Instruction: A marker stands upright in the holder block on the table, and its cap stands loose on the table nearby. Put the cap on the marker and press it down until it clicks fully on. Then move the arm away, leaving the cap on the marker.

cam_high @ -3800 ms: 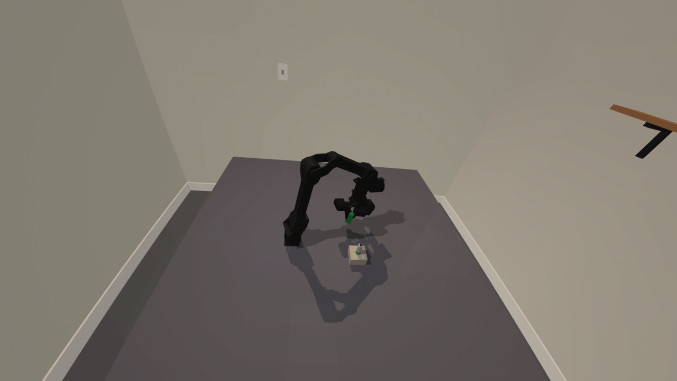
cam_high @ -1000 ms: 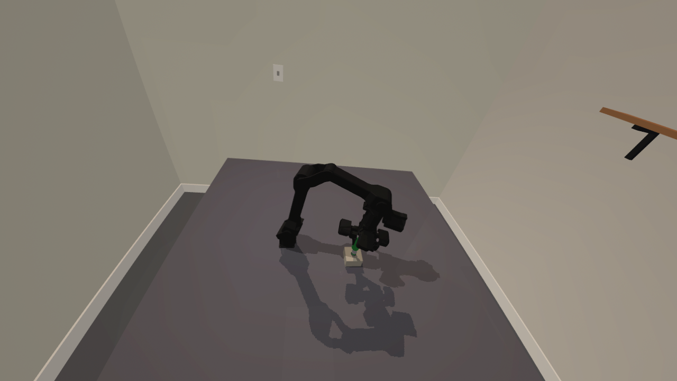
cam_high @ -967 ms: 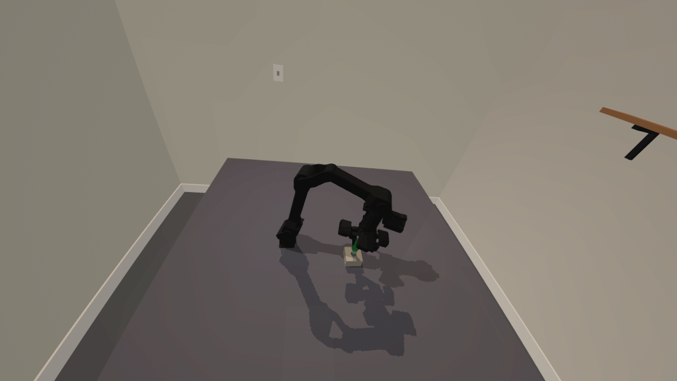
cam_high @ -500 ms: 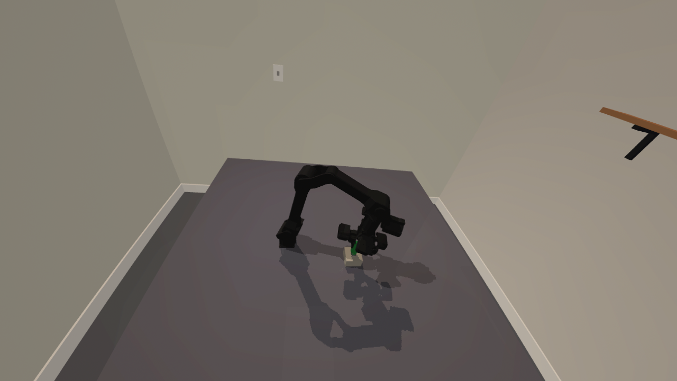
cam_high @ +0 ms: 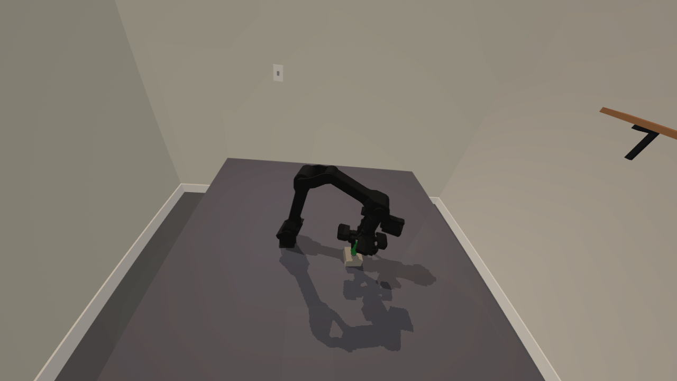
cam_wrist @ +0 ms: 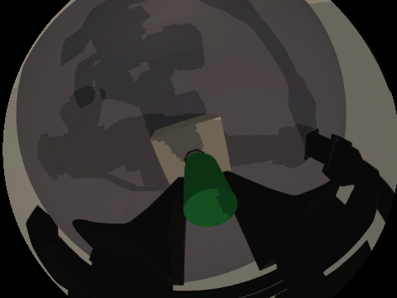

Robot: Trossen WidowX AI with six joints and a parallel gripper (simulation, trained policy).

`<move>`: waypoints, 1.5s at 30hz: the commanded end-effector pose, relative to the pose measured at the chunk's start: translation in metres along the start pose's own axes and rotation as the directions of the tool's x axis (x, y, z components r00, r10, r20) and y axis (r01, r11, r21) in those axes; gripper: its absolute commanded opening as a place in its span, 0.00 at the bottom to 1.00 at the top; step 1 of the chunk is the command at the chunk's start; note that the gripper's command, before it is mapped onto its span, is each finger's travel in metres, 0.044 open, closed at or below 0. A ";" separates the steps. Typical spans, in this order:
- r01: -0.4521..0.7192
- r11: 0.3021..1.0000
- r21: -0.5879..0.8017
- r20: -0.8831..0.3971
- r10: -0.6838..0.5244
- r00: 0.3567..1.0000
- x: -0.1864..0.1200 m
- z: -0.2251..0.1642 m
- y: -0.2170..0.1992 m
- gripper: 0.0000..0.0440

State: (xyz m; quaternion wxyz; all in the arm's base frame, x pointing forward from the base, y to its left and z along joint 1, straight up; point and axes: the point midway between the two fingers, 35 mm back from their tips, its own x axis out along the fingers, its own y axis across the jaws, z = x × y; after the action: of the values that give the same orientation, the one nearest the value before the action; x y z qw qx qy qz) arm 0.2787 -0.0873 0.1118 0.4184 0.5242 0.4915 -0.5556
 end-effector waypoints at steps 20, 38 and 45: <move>0.058 0.998 -0.007 -0.007 -0.058 0.998 0.019 0.000 -0.006 0.06; 0.098 0.993 -0.060 0.040 -0.096 0.995 0.021 0.002 -0.012 0.97; 0.056 0.995 -0.086 0.078 -0.049 0.996 0.001 0.004 -0.006 1.00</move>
State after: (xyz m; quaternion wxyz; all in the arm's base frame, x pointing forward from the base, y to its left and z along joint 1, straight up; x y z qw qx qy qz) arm 0.2671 -0.0876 0.0988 0.4252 0.4739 0.5215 -0.5680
